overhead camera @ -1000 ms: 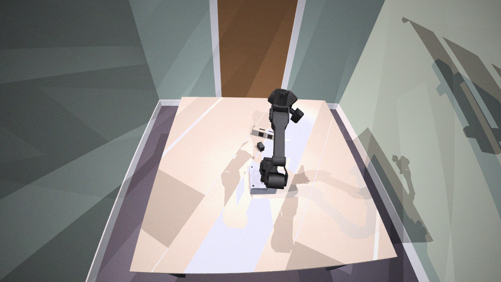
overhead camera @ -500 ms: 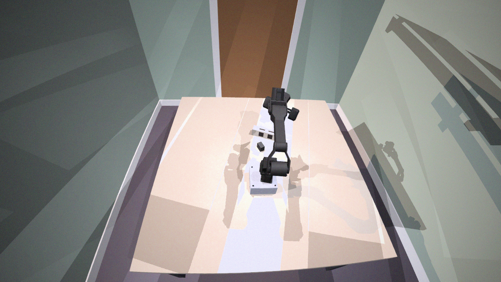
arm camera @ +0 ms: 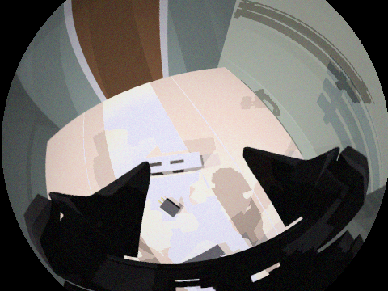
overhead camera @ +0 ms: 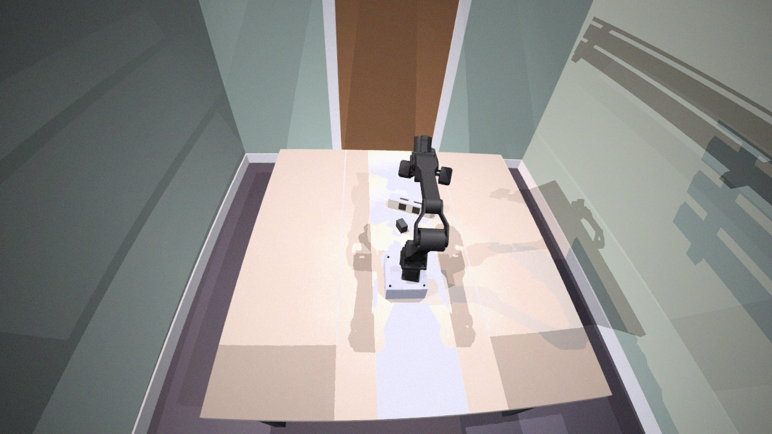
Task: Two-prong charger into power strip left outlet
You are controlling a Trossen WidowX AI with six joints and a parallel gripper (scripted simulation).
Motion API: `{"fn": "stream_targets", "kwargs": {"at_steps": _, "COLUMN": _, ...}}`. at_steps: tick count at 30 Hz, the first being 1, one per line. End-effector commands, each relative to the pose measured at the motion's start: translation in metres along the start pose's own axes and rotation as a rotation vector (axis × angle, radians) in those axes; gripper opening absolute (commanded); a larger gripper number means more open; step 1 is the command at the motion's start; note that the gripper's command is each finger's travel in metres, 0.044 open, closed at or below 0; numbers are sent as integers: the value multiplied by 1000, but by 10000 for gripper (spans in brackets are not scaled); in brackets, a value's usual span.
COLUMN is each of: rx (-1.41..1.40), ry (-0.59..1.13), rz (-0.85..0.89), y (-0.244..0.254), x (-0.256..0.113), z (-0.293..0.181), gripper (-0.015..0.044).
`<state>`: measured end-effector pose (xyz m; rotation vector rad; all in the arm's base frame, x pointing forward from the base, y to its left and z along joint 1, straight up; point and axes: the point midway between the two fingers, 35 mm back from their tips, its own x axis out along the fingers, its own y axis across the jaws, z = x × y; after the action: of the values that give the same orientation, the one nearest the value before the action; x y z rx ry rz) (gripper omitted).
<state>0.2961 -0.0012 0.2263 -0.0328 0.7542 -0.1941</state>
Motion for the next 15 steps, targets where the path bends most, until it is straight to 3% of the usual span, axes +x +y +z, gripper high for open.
{"fn": "stream_targets", "kwargs": {"at_steps": 1, "rx": -85, "ry": 83, "rz": 27, "y": 11, "x": 15, "z": -14, "gripper": 440}}
{"fn": "stream_targets", "kwargs": {"at_steps": 15, "rx": -302, "ry": 302, "rz": 107, "y": 34, "x": 51, "z": -55, "gripper": 440}}
